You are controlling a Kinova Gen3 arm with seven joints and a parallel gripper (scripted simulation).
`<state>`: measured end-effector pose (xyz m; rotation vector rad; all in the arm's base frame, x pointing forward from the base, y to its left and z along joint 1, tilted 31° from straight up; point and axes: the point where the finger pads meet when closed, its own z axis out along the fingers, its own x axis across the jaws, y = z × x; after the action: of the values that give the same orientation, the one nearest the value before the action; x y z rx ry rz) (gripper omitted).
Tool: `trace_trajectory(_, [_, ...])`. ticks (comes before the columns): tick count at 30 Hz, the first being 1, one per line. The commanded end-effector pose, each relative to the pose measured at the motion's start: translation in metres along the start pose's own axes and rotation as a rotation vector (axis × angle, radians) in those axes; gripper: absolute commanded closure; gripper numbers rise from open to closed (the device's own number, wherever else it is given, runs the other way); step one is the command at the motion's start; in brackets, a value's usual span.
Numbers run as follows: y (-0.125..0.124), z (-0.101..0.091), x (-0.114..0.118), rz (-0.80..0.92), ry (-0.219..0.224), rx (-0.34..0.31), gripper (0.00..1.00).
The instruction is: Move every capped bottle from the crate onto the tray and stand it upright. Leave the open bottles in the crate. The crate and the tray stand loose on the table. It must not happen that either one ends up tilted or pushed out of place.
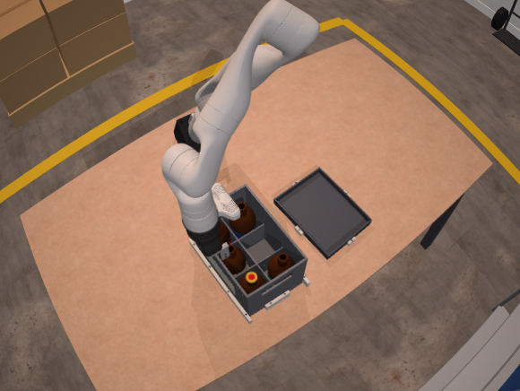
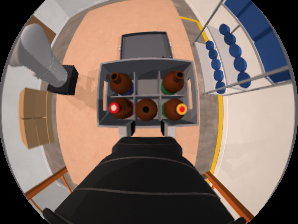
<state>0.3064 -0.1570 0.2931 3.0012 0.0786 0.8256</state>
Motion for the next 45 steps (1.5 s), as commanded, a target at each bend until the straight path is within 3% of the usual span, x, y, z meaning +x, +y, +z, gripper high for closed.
trace_trajectory(1, [0.0, 0.0, 0.0, 0.0, 0.0, -0.001, 0.0])
trace_trajectory(16, [-0.05, 0.0, -0.002, -0.012, -0.004, -0.015, 0.0])
trace_trajectory(33, [-0.089, 0.0, -0.002, -0.012, -0.004, -0.014, 0.0])
trace_trajectory(45, [-0.087, 0.001, -0.002, -0.001, -0.003, -0.003, 0.0])
